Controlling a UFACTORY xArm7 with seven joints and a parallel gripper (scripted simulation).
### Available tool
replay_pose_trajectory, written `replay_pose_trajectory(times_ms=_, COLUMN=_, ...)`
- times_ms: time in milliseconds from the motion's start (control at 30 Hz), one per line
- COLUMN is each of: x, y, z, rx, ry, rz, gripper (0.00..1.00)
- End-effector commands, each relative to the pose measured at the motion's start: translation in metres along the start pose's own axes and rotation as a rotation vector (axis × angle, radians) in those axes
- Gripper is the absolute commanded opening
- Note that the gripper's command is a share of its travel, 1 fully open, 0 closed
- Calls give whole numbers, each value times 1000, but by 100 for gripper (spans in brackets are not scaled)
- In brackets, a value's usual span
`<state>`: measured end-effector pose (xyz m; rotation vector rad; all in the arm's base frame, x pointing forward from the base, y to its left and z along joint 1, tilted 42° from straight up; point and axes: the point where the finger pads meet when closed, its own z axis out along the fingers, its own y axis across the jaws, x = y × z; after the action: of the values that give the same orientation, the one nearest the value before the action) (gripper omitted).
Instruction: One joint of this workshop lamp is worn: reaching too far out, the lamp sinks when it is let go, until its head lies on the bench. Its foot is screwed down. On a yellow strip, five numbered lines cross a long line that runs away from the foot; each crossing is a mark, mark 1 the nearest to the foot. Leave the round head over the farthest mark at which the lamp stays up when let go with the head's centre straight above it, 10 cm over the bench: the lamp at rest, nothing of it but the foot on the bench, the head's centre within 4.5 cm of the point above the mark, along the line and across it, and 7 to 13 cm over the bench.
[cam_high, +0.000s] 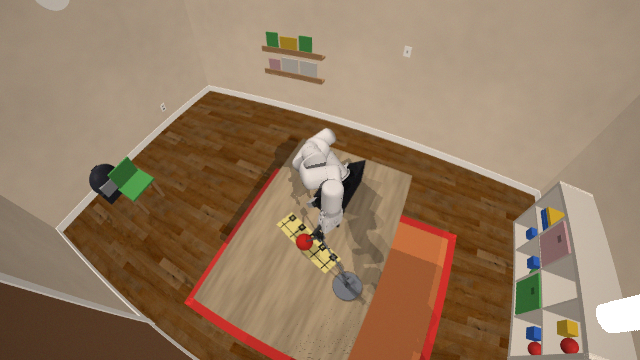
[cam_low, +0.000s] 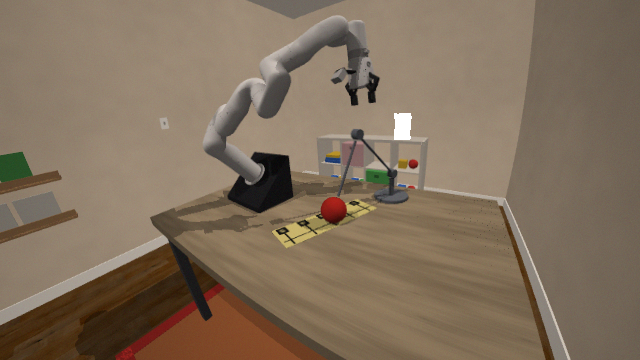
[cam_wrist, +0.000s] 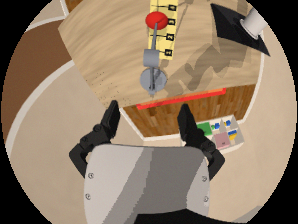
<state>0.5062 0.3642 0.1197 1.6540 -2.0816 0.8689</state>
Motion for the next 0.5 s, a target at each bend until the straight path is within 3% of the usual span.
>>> replay_pose_trajectory(times_ms=0, x=0, y=-2, z=-3, rx=-52, ry=108, rz=-2, gripper=100)
replay_pose_trajectory(times_ms=467, x=0, y=-4, z=-2, rx=-64, ry=161, rz=-8, gripper=100)
